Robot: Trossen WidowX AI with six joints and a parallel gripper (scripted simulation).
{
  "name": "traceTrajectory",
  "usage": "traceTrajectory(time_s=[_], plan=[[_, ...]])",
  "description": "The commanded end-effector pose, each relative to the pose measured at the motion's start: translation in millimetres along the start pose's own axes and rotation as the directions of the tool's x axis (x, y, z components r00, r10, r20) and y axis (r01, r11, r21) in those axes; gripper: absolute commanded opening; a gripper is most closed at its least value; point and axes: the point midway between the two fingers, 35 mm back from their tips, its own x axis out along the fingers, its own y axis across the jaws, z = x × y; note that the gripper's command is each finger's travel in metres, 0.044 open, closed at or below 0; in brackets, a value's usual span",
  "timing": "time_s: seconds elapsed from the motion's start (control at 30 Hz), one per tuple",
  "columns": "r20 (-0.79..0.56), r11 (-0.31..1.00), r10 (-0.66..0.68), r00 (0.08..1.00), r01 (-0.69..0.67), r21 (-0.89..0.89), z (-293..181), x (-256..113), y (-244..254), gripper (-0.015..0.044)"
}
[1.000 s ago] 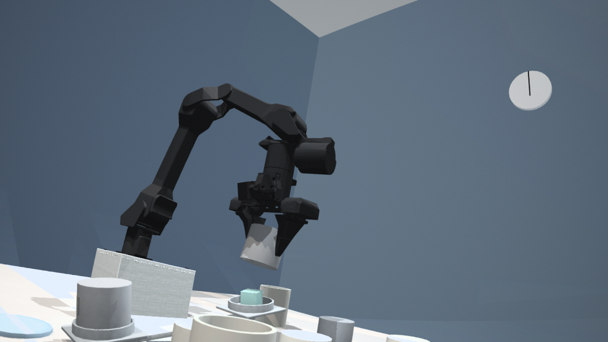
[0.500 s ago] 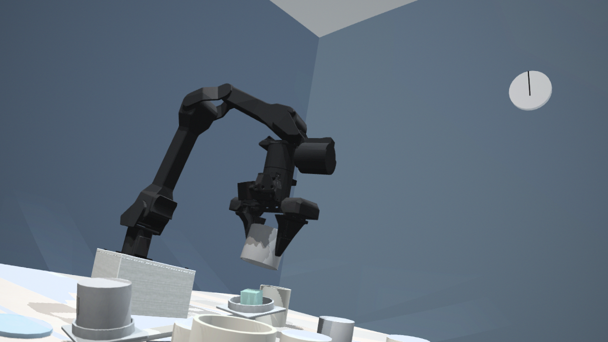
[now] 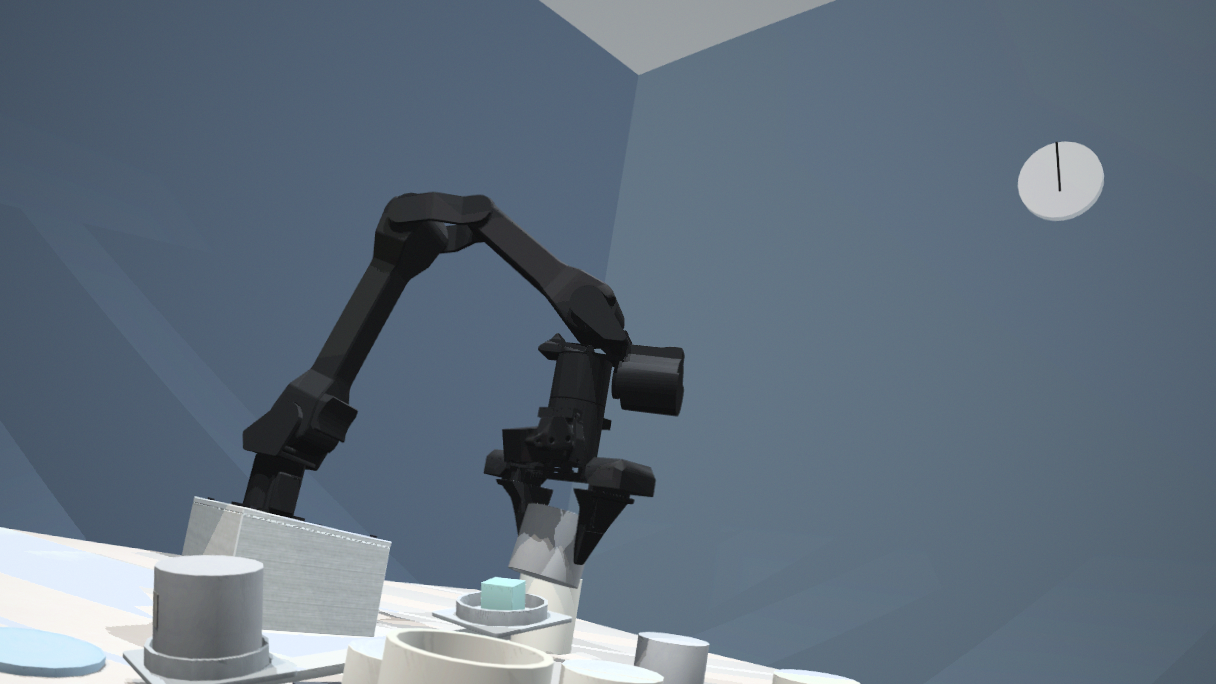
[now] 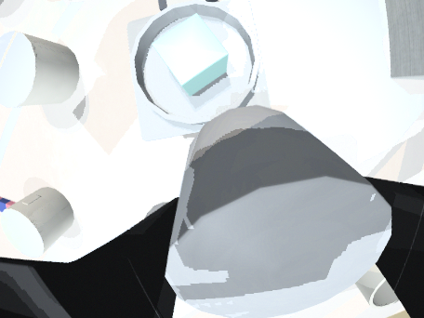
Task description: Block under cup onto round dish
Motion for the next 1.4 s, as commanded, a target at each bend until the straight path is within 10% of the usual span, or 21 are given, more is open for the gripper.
traceTrajectory(time_s=[0.0, 1.27, 1.37], plan=[[-0.003, 1.000, 0.000, 1.000, 0.000, 0.004, -17, 13, -10, 0.0000], [-0.012, 1.000, -0.002, 1.000, 0.002, 0.002, -59, 105, -45, 0.0000], [-0.010, 1.000, -0.002, 1.000, 0.002, -0.004, -59, 100, -44, 0.0079]])
